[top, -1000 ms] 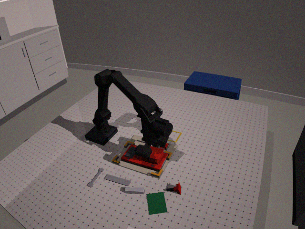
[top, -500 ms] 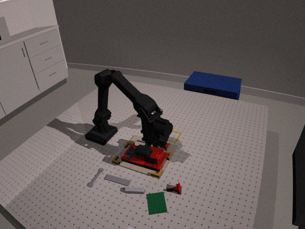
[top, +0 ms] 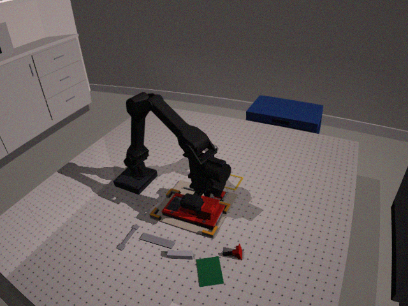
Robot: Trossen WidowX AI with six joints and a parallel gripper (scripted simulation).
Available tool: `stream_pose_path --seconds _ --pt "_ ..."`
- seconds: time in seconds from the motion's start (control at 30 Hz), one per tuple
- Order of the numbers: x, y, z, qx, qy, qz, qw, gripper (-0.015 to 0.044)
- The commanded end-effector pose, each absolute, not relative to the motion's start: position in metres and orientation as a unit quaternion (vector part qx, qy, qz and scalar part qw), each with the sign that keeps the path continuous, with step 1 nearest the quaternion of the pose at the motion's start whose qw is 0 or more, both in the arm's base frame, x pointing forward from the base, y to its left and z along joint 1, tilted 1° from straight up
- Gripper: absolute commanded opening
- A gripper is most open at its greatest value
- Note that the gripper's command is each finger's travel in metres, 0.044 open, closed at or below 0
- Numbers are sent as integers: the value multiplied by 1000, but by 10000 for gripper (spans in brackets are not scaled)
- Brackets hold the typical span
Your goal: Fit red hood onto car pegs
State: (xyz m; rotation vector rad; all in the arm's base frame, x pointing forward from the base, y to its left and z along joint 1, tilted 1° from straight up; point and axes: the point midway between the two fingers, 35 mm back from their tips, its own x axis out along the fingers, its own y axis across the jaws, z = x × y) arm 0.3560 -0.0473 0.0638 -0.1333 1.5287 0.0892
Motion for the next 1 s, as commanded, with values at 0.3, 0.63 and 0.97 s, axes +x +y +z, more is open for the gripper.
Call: stream_pose_path --seconds 0.3,0.63,0.97 --pt "357 -47 55 -62 691 42 719 0" --pt "357 -48 51 -60 692 40 718 0" --pt "359 -48 53 -60 689 40 721 0"
